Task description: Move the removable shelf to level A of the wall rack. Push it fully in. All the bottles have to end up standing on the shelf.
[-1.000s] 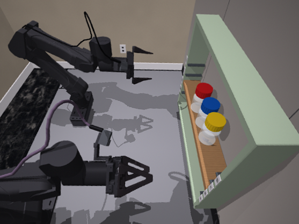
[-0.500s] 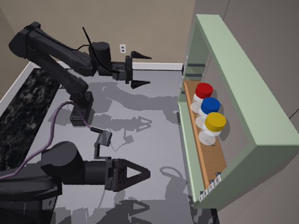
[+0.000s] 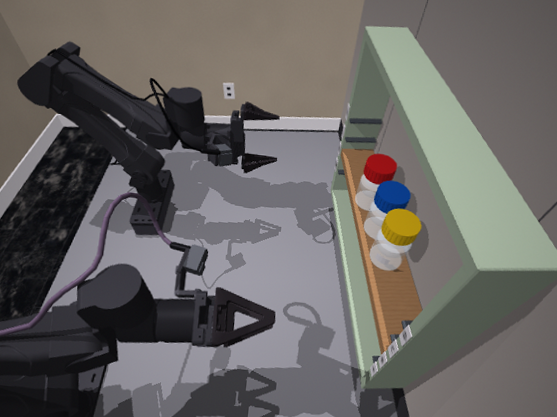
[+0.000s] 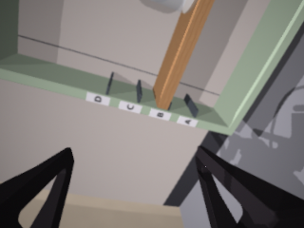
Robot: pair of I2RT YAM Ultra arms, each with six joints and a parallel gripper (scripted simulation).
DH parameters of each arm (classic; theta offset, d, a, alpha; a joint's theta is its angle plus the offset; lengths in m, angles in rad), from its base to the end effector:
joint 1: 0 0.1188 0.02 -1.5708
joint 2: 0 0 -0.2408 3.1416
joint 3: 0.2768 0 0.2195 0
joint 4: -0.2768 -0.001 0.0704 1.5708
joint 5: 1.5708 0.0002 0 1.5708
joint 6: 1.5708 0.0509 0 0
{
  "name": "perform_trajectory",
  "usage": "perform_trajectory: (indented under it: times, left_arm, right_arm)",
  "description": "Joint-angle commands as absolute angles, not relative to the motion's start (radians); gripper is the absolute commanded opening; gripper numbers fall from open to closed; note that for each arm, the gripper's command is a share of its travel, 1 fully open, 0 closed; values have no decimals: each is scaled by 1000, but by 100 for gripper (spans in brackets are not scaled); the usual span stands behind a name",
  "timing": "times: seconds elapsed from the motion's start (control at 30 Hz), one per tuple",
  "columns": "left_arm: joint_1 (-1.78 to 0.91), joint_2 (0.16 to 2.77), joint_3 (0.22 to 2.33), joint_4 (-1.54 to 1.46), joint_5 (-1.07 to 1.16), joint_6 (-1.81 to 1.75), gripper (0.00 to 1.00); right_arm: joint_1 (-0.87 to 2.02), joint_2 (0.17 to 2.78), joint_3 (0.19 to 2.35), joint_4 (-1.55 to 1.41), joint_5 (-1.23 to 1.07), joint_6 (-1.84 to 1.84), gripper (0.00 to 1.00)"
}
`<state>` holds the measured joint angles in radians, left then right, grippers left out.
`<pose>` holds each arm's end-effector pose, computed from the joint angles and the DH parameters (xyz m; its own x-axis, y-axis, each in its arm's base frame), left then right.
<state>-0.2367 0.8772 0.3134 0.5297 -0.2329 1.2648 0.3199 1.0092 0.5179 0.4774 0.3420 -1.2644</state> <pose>0.1939 -0.0337 0.2375 -0.0062 0.9559 -0.2936 0.0328 0.2936 0.9554 0.2182 0.0554 0.2740 -0.0250 -0.9545 -0.2972 -0.0059 0.2974 -0.9547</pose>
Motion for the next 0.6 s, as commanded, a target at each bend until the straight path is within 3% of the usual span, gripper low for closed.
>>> perform_trajectory:
  times: [0.0, 0.57]
  left_arm:
    - [-252, 859, 287, 566, -252, 1311, 100]
    - [-291, 880, 207, 670, -289, 1462, 100]
  right_arm:
    - [336, 1020, 490, 521, 362, -1310, 100]
    - [377, 1053, 434, 613, 405, -1461, 100]
